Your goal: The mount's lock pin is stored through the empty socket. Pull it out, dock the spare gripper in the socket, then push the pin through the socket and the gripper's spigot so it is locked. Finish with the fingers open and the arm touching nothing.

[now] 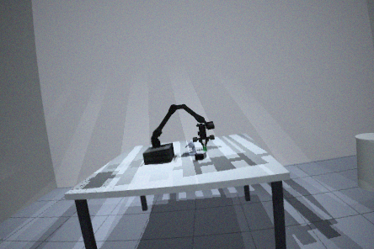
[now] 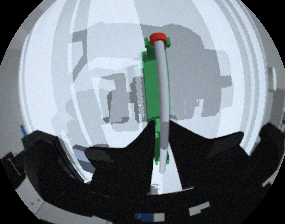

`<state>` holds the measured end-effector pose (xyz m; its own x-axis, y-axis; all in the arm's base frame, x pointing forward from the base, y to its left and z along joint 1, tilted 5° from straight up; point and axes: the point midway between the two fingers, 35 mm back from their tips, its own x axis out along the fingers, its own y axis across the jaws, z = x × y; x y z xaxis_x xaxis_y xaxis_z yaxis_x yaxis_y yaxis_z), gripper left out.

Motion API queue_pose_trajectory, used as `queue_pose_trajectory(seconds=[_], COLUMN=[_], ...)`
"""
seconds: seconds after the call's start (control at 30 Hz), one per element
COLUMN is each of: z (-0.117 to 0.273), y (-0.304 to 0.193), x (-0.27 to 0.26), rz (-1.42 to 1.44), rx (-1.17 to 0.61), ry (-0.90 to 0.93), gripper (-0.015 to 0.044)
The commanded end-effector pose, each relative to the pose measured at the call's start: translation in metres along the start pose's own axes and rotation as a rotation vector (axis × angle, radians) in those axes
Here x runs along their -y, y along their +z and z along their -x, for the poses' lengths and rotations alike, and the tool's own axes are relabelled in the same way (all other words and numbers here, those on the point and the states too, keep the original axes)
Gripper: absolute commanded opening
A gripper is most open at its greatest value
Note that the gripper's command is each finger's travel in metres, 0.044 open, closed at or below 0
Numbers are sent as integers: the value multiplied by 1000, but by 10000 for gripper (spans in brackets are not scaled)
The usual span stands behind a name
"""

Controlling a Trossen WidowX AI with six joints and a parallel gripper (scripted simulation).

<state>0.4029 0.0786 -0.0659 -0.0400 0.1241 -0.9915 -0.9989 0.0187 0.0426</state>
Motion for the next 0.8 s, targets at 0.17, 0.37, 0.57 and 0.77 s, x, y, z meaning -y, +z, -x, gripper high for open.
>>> queue_pose_trajectory(seconds=[0.17, 0.37, 0.57, 0.77], z=[0, 14, 28, 42], y=[0, 2, 3, 5], x=[0, 0, -1, -1], rz=[0, 0, 0, 0], rx=[0, 0, 0, 0], ry=[-1, 2, 3, 3], gripper=[289, 440, 440, 440])
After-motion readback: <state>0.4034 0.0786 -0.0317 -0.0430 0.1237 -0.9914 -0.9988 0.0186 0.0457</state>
